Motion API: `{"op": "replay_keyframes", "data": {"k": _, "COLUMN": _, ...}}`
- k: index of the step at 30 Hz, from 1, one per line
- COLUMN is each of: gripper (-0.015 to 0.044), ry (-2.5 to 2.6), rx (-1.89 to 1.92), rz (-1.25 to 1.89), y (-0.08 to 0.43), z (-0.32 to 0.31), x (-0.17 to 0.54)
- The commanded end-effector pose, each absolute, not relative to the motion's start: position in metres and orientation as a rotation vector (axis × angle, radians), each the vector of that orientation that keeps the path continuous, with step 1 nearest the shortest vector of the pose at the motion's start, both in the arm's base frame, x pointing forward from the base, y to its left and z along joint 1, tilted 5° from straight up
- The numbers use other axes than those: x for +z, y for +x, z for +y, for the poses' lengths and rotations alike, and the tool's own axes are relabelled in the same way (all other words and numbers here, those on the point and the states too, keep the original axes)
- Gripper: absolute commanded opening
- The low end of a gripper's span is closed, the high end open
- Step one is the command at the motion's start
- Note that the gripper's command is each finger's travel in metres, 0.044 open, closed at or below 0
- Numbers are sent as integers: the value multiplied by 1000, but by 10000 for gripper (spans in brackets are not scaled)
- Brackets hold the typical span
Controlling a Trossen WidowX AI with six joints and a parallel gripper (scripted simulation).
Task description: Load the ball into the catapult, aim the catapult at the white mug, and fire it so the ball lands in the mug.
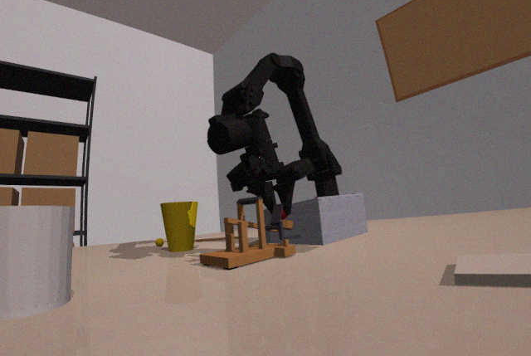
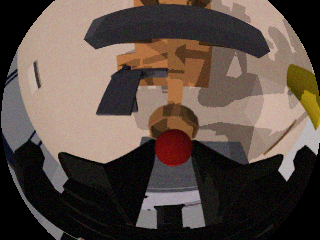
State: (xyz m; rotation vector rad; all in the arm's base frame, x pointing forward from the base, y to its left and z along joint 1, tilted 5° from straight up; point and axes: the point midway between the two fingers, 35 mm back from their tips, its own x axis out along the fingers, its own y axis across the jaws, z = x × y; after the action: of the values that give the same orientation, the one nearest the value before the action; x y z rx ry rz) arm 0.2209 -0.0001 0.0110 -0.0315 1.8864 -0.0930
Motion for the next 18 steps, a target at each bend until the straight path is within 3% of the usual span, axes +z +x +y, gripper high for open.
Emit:
{"op": "replay_keyframes", "data": {"k": 1, "gripper": 131, "ry": -32, "rx": -93, "rz": 1887, "y": 221, "z": 0, "x": 12}}
{"op": "replay_keyframes", "data": {"k": 7, "gripper": 289, "ry": -32, "rx": -93, "rz": 1886, "y": 223, "z": 1, "x": 21}}
{"op": "replay_keyframes", "data": {"k": 13, "gripper": 440, "ry": -30, "rx": -92, "rz": 1888, "y": 220, "z": 9, "x": 117}}
{"op": "replay_keyframes", "data": {"k": 18, "gripper": 440, "ry": -36, "rx": -89, "rz": 1863, "y": 232, "z": 7, "x": 106}}
